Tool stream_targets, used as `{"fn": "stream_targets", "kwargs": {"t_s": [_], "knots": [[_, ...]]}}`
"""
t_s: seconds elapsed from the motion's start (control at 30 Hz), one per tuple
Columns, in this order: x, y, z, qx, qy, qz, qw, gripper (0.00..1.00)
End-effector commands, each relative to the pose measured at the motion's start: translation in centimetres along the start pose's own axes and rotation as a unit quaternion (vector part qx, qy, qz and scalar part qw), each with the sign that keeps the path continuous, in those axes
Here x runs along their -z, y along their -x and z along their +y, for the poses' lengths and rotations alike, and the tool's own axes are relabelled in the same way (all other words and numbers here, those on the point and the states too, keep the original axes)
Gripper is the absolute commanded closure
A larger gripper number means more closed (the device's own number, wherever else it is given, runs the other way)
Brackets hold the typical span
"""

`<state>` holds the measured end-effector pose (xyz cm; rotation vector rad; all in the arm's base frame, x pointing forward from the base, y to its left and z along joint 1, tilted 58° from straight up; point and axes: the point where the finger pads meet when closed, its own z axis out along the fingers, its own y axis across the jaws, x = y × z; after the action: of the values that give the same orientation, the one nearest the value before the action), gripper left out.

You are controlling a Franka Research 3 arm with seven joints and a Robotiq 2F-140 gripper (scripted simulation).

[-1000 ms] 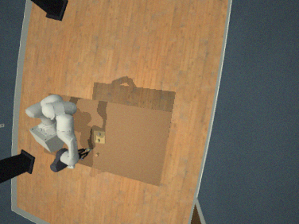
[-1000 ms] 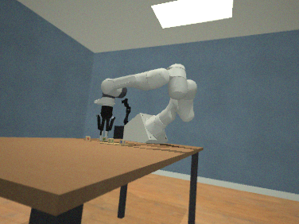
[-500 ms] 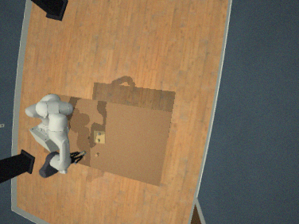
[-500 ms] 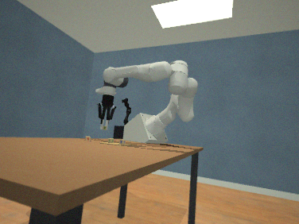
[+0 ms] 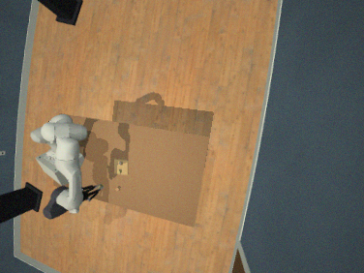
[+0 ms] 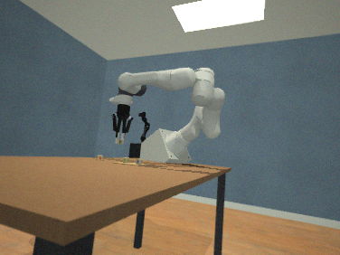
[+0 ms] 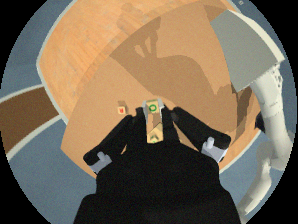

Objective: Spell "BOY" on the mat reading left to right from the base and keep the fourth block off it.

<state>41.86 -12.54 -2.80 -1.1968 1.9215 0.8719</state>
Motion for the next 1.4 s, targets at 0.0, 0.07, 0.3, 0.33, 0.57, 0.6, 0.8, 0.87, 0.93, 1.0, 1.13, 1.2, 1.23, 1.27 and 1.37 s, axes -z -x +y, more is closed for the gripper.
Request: {"fn": "stream_targets", "kwargs": {"t_s": [0.0,0.07,0.3,0.33,0.57,0.6,0.8,0.87,0.93,1.0,1.13,1.2,1.23,1.27,1.37], "knots": [[0.1,0.9,-0.1,0.007,0.002,-0.001,1.000,0.87],[0.3,4.4,-0.6,0.054,0.001,-0.001,0.999,0.87],[0.6,13.0,-0.8,0.169,0.000,-0.002,0.986,0.87],[0.6,14.0,-0.7,0.184,0.000,-0.002,0.983,0.87],[0.5,19.7,0.2,0.263,0.002,-0.001,0.965,0.87],[0.5,19.8,0.2,0.264,0.002,-0.001,0.964,0.87],[0.5,19.8,0.2,0.264,0.002,-0.001,0.964,0.87],[0.5,19.8,0.2,0.264,0.002,-0.001,0.964,0.87],[0.5,19.8,0.2,0.264,0.002,-0.001,0.964,0.87],[0.5,19.8,0.2,0.264,0.002,-0.001,0.964,0.87],[0.3,19.8,0.2,0.264,0.002,-0.001,0.964,0.87],[0.1,19.8,0.2,0.264,0.002,-0.001,0.964,0.87],[-0.1,19.8,0.2,0.264,0.002,-0.001,0.964,0.87],[-0.4,19.8,0.2,0.264,0.002,-0.001,0.964,0.87],[-1.4,19.8,0.2,0.264,0.002,-0.001,0.964,0.87]]}}
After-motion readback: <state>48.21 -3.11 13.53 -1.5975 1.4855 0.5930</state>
